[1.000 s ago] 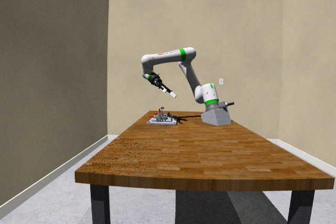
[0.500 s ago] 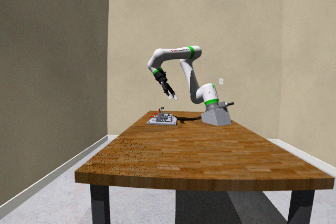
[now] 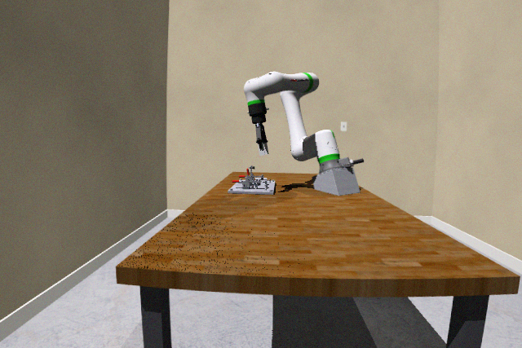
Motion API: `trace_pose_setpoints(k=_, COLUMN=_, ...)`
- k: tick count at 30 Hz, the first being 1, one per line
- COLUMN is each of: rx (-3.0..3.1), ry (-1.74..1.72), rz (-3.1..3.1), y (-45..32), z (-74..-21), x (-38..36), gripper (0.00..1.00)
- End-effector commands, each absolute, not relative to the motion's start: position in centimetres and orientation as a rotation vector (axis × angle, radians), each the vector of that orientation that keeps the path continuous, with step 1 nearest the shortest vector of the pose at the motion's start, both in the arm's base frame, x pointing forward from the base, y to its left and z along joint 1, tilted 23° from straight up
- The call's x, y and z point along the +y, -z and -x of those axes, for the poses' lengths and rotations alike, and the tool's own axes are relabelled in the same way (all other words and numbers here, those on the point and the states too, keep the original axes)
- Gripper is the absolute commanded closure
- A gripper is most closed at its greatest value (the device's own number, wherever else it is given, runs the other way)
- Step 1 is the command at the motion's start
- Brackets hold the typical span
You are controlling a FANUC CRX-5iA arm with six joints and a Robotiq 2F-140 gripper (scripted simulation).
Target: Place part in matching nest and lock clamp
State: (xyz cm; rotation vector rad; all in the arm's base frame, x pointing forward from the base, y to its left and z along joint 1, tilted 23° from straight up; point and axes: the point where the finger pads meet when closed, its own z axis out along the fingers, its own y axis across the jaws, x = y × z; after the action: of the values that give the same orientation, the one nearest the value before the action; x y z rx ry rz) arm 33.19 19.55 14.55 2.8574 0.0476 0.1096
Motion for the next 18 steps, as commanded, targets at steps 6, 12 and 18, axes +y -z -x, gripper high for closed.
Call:
trace_pose_setpoints(k=6, rx=0.191, ry=-0.365, rz=-2.807, y=-15.53, z=-34.49, x=20.99, gripper=0.0)
trace_pose_setpoints(k=12, rx=0.191, ry=-0.365, rz=-2.807, y=-15.53, z=-34.49, x=20.99, gripper=0.0)
trace_pose_setpoints(k=18, rx=0.191, ry=-0.365, rz=-2.807, y=-15.53, z=-34.49, x=20.99, gripper=0.0)
